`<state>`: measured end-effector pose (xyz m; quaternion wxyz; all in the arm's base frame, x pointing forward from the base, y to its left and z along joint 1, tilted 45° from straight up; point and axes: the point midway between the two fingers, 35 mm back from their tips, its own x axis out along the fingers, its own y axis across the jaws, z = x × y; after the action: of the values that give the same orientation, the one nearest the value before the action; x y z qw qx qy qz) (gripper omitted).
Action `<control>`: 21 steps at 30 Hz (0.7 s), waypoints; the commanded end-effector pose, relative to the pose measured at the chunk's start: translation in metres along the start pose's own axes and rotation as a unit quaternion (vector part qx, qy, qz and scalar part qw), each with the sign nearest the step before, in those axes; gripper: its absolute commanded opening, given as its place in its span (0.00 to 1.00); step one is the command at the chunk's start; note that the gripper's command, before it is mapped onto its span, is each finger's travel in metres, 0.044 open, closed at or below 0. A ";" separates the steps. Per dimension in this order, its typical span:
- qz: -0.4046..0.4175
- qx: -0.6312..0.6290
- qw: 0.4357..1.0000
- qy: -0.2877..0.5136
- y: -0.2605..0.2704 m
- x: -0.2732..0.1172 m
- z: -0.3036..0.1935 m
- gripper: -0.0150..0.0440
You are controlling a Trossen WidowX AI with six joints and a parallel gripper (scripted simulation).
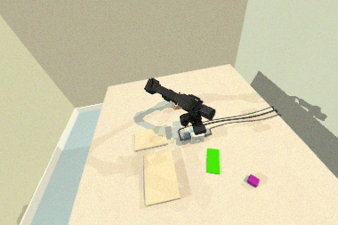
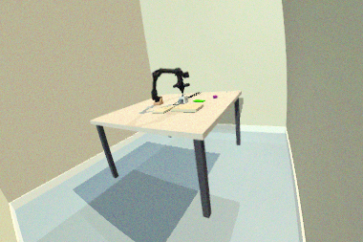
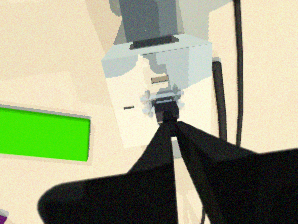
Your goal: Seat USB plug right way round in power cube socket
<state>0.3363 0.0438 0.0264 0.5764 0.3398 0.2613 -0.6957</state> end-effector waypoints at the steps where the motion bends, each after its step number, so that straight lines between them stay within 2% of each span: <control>1: 0.002 -0.002 1.000 0.000 0.001 0.000 0.000 0.25; 21: 0.002 -0.002 1.000 -0.001 0.001 0.003 0.000 0.25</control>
<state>0.3362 0.0423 0.0247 0.5766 0.3402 0.2613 -0.6954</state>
